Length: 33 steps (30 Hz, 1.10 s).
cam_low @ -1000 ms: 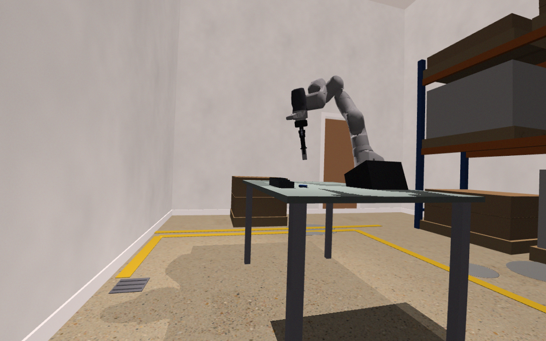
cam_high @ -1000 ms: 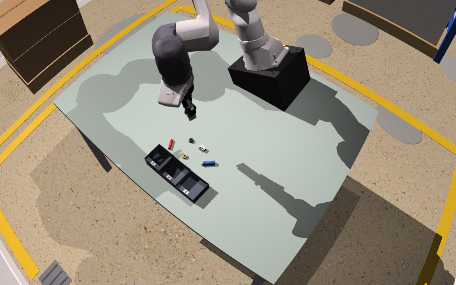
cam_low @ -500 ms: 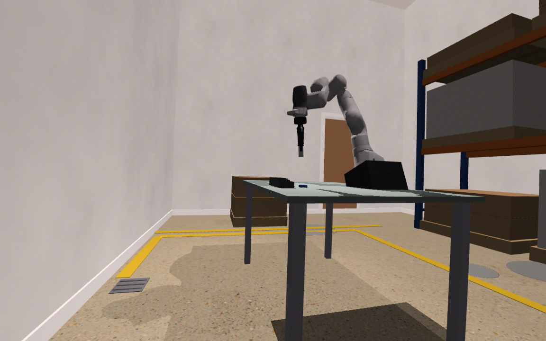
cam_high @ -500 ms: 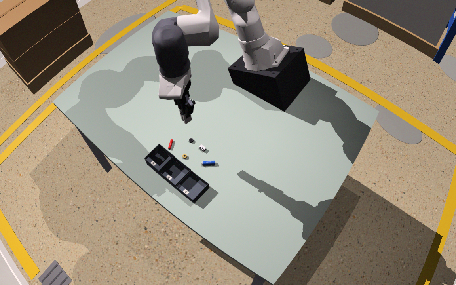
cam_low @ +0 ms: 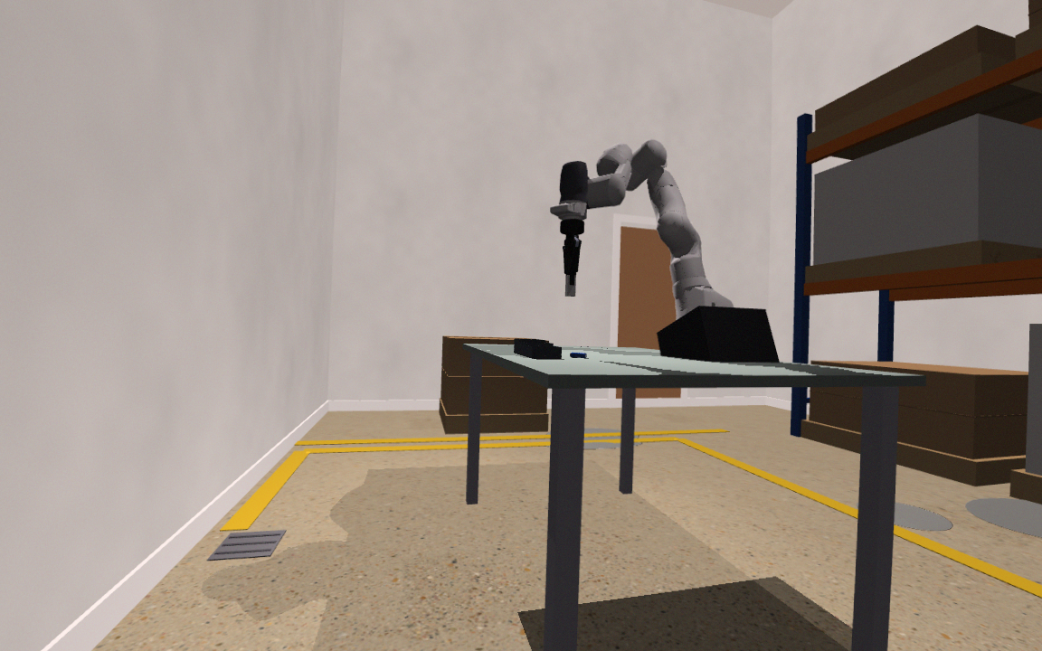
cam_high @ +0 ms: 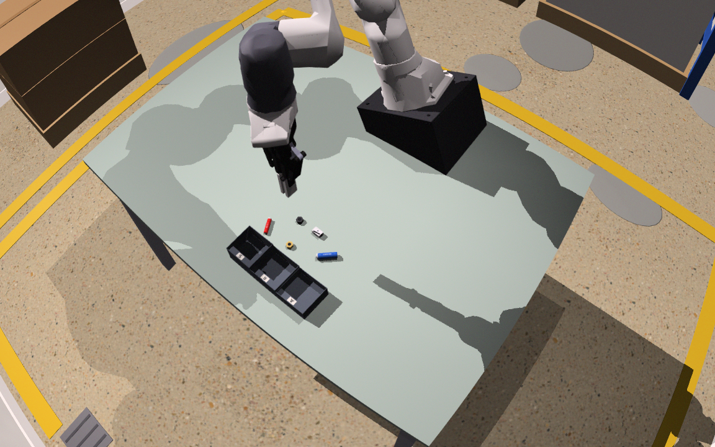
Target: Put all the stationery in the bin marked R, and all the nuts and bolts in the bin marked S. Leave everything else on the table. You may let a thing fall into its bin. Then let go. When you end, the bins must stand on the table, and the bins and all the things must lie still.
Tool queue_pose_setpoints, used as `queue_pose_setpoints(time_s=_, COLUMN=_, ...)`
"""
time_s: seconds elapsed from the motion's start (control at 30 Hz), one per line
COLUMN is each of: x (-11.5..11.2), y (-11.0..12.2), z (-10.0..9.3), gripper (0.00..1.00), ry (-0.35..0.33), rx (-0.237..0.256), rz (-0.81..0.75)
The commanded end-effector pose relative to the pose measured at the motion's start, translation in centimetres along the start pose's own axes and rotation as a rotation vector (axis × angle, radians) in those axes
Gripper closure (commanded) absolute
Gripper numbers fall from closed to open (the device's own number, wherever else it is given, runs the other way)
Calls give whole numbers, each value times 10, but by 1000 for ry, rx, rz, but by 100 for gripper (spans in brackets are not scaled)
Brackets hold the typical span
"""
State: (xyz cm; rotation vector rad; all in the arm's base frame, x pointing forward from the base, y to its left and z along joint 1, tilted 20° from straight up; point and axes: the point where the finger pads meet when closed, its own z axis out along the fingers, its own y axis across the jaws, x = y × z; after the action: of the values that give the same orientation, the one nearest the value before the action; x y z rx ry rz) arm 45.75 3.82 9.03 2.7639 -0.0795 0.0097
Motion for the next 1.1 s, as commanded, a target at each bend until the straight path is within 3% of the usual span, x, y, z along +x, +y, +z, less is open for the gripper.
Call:
queue_pose_setpoints(time_s=0.0, x=2, y=-4, z=-1, gripper=95, ry=10, rx=24, rz=-74)
queue_pose_setpoints(time_s=0.47, x=2, y=-4, z=-1, gripper=95, ry=10, rx=24, rz=-74)
queue_pose_setpoints(time_s=0.53, x=13, y=1, z=10, gripper=95, ry=9, rx=24, rz=-1)
queue_pose_setpoints(time_s=0.93, x=82, y=25, z=79, gripper=95, ry=9, rx=24, rz=-1)
queue_pose_setpoints(time_s=1.07, x=93, y=30, z=90, gripper=95, ry=9, rx=24, rz=-1)
